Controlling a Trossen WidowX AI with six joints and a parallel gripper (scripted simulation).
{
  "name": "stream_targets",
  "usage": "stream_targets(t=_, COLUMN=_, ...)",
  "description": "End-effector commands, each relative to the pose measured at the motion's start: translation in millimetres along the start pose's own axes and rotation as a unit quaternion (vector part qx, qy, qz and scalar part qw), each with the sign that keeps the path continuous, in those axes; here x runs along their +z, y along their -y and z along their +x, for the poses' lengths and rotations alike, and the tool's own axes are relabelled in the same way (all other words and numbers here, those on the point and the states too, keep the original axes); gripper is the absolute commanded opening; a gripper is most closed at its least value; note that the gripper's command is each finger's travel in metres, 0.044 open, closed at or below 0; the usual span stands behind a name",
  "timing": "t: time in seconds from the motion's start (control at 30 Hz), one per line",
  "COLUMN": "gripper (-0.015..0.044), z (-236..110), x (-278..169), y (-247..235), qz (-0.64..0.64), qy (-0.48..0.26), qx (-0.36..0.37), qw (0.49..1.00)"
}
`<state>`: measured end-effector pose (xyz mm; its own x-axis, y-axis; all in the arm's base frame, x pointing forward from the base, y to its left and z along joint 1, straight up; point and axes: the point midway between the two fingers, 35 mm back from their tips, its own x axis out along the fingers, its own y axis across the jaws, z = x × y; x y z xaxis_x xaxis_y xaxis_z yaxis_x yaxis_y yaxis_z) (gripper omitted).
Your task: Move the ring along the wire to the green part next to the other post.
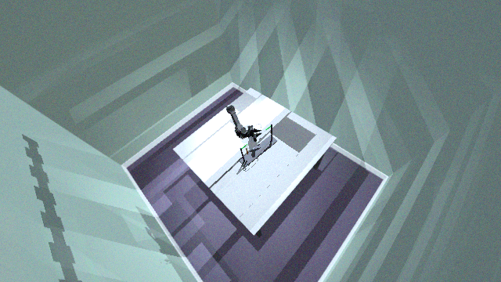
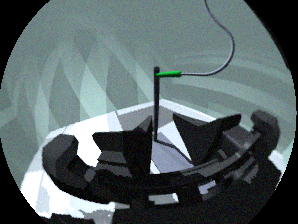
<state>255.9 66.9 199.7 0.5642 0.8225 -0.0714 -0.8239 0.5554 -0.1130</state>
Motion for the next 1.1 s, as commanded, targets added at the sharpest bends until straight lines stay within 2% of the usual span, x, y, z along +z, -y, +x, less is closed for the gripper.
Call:
stream_targets(t=0.0, gripper=0.0160, z=-18, x=-18, y=17, qz=0.010, qy=-0.011, qx=-0.056, qw=0.998)
stream_targets(t=0.47, gripper=0.0160, z=-106, x=-77, y=55, qz=0.053, qy=-0.047, qx=-0.269, qw=0.961)
stream_targets(t=1.07, gripper=0.0160, z=-206, x=-132, y=38, qz=0.106, qy=-0.074, qx=-0.499, qw=0.857)
